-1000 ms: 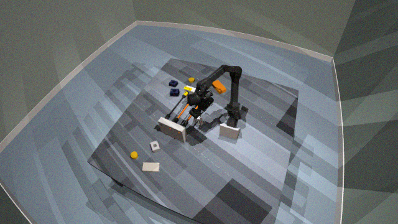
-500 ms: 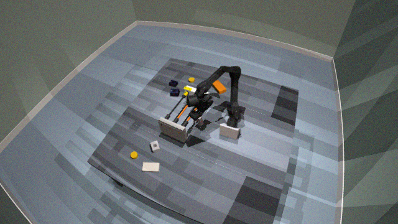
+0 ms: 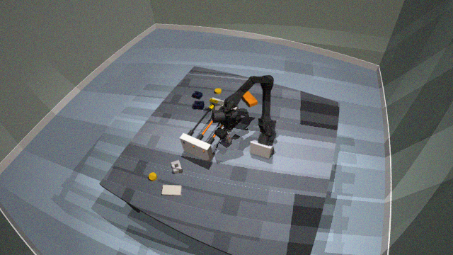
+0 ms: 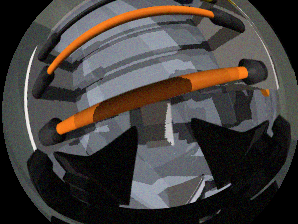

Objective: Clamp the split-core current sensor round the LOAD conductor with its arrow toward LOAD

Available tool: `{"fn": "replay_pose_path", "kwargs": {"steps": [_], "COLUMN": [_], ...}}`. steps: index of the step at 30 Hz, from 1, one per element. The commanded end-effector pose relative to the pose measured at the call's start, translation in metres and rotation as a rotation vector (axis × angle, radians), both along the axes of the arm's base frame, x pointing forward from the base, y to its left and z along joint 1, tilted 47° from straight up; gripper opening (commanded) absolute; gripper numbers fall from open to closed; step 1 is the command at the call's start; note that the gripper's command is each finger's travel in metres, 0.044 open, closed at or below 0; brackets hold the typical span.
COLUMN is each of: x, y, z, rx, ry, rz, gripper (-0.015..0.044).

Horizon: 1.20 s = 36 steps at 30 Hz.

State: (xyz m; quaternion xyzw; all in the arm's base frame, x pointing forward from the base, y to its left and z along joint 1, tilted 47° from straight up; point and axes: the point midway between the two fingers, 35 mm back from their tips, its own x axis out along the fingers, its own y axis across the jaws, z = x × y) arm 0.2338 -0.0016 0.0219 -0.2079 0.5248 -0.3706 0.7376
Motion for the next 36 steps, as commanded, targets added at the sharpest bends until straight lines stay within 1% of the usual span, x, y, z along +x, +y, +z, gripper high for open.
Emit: {"fn": "replay_pose_path", "kwargs": {"steps": [1,3,4,26,30,36], "x": [0.0,0.0,0.0,0.0,-0.001,-0.021], "y": [-0.006,-0.007,-0.004,-0.004,-0.002,0.003], "z": [-0.004,-0.004,-0.002,-0.002,0.0,-0.003], "rx": [-0.007,-0.007,-0.002,-0.002,-0.007,-0.003], "ry": [0.004,0.004,0.0,0.0,0.004,0.006], "rz": [0.002,0.002,-0.001,-0.001,0.002,0.004], "gripper": [0.0278,0.0278,0.0252,0.0105,0.0,0.0]}}
